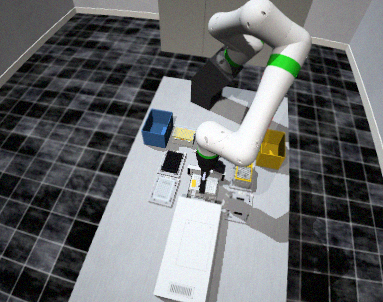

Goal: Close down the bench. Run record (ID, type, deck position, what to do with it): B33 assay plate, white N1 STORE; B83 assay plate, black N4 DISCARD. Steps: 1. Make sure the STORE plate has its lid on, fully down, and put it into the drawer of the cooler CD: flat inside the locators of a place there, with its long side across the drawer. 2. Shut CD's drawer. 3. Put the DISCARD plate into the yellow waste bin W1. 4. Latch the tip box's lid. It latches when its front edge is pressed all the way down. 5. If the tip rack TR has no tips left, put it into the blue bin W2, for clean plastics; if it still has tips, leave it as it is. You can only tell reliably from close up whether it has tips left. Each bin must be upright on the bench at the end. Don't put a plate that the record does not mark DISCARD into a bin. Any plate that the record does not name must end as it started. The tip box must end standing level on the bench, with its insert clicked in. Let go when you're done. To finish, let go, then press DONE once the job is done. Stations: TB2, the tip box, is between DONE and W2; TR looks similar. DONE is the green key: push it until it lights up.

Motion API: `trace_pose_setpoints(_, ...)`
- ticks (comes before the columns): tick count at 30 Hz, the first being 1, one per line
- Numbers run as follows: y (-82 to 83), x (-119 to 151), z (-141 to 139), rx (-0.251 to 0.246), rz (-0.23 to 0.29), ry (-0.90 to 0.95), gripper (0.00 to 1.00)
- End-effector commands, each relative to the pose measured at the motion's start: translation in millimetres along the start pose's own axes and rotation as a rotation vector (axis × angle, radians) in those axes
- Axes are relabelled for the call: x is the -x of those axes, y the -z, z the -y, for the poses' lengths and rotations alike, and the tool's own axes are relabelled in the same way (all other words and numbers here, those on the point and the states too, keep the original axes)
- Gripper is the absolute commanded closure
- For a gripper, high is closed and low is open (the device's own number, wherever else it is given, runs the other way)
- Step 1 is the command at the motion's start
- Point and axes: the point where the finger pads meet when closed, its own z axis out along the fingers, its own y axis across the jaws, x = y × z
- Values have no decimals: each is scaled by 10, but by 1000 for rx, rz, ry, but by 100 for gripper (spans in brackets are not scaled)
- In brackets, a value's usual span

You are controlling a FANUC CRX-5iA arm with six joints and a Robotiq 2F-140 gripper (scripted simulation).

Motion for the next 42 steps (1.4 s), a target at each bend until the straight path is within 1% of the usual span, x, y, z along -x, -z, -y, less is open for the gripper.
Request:
trace_pose_setpoints(1,-23,2,-11,2,1,0,90)
trace_pose_setpoints(3,-23,2,-11,2,1,0,90)
trace_pose_setpoints(18,-223,2,-11,2,1,0,90)
trace_pose_setpoints(20,-223,2,-11,2,1,0,90)
trace_pose_setpoints(27,-312,2,-11,2,1,0,90)
trace_pose_setpoints(42,-312,2,-12,2,1,0,90)
